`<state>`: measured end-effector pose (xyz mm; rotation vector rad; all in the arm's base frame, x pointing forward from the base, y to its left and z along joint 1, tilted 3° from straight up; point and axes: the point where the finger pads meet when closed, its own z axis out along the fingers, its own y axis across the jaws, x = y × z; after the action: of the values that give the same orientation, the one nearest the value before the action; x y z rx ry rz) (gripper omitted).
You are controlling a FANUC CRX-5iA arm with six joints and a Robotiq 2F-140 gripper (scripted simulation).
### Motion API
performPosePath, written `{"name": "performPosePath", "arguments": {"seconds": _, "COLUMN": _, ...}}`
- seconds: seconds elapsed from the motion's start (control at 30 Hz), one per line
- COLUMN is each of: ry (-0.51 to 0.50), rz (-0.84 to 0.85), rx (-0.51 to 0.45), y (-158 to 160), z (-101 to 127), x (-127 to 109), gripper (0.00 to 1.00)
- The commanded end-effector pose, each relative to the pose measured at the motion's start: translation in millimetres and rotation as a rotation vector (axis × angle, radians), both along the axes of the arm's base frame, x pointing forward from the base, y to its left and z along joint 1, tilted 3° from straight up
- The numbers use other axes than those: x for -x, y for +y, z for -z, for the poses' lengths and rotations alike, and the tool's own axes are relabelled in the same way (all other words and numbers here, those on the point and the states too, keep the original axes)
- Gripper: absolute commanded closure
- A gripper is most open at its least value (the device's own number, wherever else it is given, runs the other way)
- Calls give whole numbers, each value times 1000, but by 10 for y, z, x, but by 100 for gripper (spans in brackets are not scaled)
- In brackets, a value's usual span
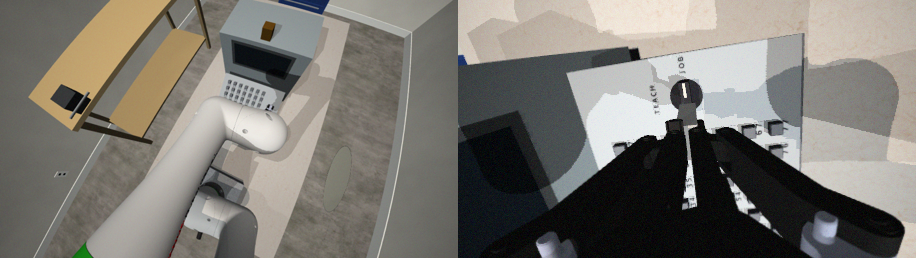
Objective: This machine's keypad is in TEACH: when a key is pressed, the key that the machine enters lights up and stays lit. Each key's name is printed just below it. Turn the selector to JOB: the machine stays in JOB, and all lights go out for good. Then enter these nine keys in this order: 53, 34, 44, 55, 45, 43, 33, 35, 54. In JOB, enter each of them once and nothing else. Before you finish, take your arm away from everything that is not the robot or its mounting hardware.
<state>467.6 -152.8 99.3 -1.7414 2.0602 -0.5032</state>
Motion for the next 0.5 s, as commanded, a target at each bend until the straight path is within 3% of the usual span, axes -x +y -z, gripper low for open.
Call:
{"name": "performPosePath", "arguments": {"seconds": 0.0, "ry": 2, "rz": -2, "rx": 4, "y": 295, "z": 100, "x": 76, "gripper": 100}}
{"name": "performPosePath", "arguments": {"seconds": 0.47, "ry": 3, "rz": -36, "rx": 24, "y": 1383, "z": 407, "x": 301, "gripper": 100}}
